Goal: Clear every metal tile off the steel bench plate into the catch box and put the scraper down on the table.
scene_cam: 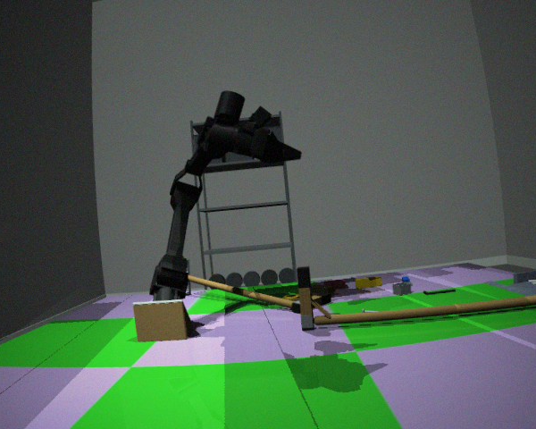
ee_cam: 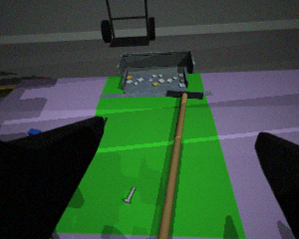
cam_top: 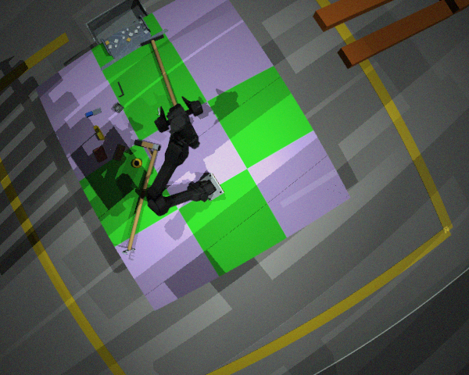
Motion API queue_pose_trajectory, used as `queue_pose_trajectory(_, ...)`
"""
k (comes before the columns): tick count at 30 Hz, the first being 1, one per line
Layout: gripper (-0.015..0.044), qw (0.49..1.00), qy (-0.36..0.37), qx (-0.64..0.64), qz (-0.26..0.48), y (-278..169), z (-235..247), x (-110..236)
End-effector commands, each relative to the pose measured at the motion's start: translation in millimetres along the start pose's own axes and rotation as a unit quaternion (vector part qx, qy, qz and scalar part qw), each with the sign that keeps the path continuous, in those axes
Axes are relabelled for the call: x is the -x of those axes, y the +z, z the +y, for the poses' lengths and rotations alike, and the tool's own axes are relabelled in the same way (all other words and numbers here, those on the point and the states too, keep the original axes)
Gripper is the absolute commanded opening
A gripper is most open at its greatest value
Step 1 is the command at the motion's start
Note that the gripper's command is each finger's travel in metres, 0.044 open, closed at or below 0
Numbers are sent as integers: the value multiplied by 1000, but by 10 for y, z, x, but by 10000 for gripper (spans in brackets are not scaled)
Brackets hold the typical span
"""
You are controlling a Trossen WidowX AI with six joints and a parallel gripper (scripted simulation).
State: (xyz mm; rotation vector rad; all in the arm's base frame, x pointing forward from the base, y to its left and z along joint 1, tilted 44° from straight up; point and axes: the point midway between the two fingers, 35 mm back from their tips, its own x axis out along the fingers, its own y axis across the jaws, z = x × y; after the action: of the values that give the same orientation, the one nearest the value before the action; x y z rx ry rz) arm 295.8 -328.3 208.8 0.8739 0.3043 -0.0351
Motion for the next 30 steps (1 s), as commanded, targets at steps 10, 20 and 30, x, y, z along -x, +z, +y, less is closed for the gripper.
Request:
queue_pose_trajectory(10, 440, 998, -14, -26, 53, -16, -123, -500)
queue_pose_trajectory(20, 440, 994, -26, -43, 95, -95, -193, -888)
queue_pose_trajectory(30, 440, 988, -41, -56, 139, -235, -248, -1278)
